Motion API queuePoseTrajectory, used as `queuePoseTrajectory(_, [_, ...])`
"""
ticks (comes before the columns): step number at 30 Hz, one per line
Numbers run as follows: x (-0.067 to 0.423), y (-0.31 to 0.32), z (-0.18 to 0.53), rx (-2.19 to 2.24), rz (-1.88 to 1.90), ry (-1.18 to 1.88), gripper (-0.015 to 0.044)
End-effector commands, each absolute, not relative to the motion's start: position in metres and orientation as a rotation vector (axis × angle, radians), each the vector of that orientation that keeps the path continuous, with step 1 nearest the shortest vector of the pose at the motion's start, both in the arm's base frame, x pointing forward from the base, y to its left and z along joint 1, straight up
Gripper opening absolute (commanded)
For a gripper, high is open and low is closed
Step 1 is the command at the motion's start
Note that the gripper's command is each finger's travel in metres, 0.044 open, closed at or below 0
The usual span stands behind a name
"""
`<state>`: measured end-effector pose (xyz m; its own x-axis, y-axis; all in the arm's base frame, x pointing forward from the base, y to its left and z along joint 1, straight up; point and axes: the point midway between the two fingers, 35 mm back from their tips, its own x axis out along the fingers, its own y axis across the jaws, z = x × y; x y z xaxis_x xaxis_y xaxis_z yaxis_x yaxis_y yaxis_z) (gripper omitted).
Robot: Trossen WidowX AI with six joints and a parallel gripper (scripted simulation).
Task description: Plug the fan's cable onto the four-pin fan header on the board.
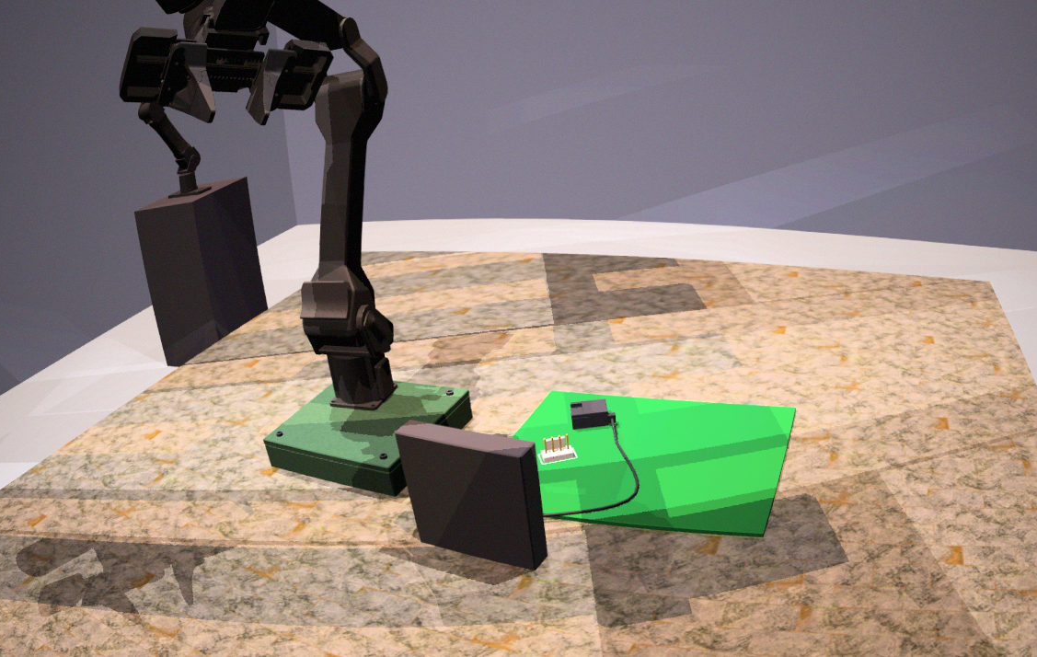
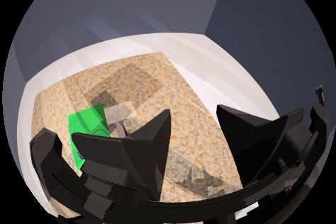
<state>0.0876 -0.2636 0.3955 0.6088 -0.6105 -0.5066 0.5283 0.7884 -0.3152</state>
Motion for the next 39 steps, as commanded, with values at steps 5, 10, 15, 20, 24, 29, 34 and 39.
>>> queuePoseTrajectory(5, [0.178, -0.240, 0.324, 0.002, -0.362, 0.776, 0.0210])
queuePoseTrajectory(10, [0.225, -0.204, 0.284, 0.025, -0.192, 0.892, 0.0210])
queuePoseTrajectory(15, [0.261, -0.156, 0.242, 0.042, -0.048, 1.035, 0.0210])
queuePoseTrajectory(20, [0.283, -0.099, 0.201, 0.017, 0.072, 1.194, 0.0210])
queuePoseTrajectory(24, [0.287, -0.051, 0.170, -0.043, 0.149, 1.322, 0.0210])
queuePoseTrajectory(29, [0.278, 0.005, 0.135, -0.168, 0.219, 1.470, 0.0210])
queuePoseTrajectory(34, [0.268, 0.031, 0.119, -0.250, 0.243, 1.532, 0.0210])
queuePoseTrajectory(39, [0.268, 0.031, 0.119, -0.250, 0.243, 1.532, 0.0210])
